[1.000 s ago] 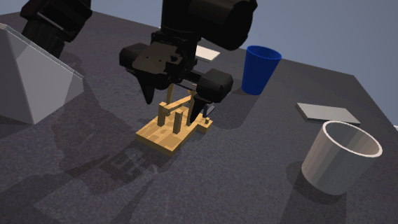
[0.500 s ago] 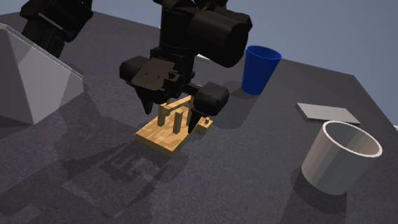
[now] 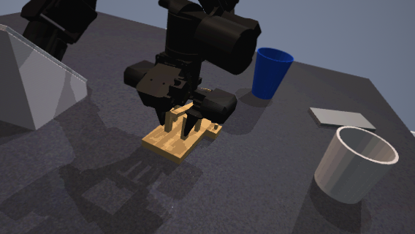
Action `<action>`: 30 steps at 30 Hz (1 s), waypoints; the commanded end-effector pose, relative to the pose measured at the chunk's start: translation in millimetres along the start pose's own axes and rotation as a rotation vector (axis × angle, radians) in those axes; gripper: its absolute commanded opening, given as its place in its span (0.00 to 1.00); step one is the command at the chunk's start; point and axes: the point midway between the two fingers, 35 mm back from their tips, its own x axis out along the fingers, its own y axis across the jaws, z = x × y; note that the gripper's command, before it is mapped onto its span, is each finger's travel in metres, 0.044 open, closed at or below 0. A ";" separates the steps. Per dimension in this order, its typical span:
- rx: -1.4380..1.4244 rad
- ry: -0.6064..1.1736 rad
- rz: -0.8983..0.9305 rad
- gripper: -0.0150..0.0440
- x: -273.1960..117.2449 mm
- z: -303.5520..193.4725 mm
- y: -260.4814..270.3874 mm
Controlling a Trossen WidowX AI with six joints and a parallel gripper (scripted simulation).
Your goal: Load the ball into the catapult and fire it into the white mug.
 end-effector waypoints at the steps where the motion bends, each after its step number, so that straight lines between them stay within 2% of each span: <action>1: -0.005 0.001 0.005 0.50 -0.2 -0.2 1.2; 6: -0.005 0.001 0.005 0.44 -0.2 -0.2 1.2; 8: -0.004 0.000 0.004 0.35 -11.1 0.3 1.8; 10: 0.000 -0.002 0.002 0.26 -39.0 0.8 1.1; 11: 0.000 -0.002 0.001 0.25 -47.5 0.8 0.3; 16: -0.022 -0.002 0.000 0.25 -50.2 0.7 0.0; 30: -0.493 0.001 0.002 0.25 -48.7 0.1 2.7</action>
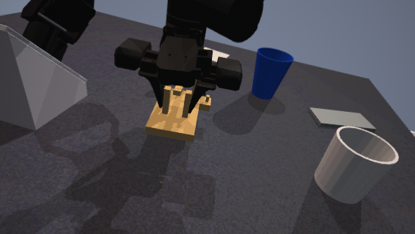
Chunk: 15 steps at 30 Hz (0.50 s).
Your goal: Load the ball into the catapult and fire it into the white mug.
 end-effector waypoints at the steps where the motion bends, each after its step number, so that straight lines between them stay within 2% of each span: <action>1: -0.130 -0.007 0.012 0.25 -3.7 1.3 5.3; 11: -0.467 -0.007 0.013 0.25 -2.8 1.5 19.7; 15: -0.489 -0.007 0.013 0.25 -2.8 0.5 23.9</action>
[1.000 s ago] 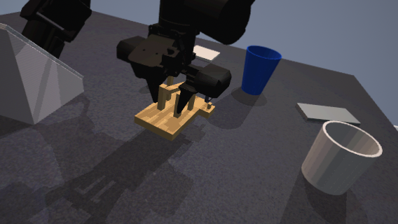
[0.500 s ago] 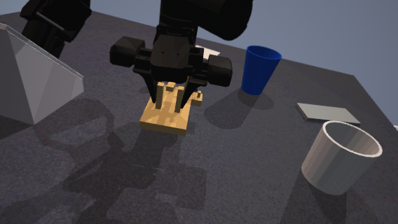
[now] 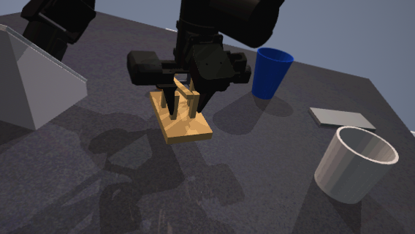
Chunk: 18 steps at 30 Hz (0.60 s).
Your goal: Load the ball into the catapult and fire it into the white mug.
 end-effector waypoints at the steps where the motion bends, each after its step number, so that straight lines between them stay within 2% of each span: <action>1: -0.036 -0.012 0.012 0.25 -5.4 2.9 5.7; 18: -0.036 -0.013 0.012 0.25 14.9 3.9 9.2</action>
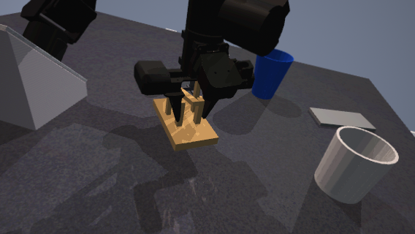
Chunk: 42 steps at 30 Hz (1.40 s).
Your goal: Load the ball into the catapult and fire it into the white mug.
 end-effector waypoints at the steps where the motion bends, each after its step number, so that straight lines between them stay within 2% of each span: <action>1: 0.010 0.002 0.007 0.25 5.2 -0.3 -1.2; 17: 0.010 0.003 0.008 0.25 31.3 -1.4 -1.1; 23: 0.001 0.003 0.000 0.25 28.4 -0.7 -0.2; 37: 0.001 0.002 0.000 0.88 25.9 -0.2 0.0; 40: 0.003 -0.002 -0.004 1.00 -11.9 3.6 1.0; 42: 0.004 -0.001 -0.005 1.00 -46.3 2.8 -0.1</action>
